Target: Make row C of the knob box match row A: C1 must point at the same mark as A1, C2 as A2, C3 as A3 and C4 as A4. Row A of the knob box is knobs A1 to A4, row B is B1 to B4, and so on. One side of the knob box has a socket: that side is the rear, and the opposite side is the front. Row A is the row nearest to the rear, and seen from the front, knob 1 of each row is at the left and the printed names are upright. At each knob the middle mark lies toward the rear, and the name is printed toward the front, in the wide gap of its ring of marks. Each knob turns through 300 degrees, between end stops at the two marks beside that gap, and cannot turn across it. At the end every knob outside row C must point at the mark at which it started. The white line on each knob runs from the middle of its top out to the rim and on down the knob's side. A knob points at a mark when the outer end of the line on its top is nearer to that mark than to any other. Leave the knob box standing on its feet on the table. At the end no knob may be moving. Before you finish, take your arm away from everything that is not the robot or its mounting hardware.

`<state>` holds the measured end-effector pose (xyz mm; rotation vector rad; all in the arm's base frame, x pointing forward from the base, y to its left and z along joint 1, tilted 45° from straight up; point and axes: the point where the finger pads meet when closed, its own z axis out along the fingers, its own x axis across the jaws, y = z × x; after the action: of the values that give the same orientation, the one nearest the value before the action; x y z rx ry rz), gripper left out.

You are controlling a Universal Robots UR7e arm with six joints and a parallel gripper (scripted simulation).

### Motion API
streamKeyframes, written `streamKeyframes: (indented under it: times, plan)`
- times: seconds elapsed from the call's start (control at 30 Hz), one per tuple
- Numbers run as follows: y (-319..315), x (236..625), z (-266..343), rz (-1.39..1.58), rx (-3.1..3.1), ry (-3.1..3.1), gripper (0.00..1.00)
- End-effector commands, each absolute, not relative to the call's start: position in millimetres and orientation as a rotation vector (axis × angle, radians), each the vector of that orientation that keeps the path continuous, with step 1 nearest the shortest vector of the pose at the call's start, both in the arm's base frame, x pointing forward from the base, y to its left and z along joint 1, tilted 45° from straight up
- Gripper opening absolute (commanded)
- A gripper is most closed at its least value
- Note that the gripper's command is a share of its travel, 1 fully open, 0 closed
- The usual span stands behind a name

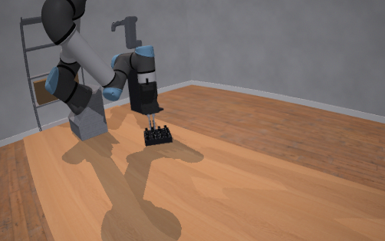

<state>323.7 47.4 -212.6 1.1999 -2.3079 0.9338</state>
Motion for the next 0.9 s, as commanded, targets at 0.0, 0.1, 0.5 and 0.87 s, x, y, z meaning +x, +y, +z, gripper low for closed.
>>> streamKeyframes:
  times: [0.0,0.1,0.5,0.87]
  plan:
    - [46.0,321.3,-212.4,0.924,1.221,-2.287,0.30]
    - [46.0,321.5,-212.3,0.918,1.238,-2.274,0.30]
    - [45.9,321.7,-212.1,0.888,1.322,-2.205,0.30]
    - [45.9,322.1,-211.8,0.835,1.458,-2.081,0.30]
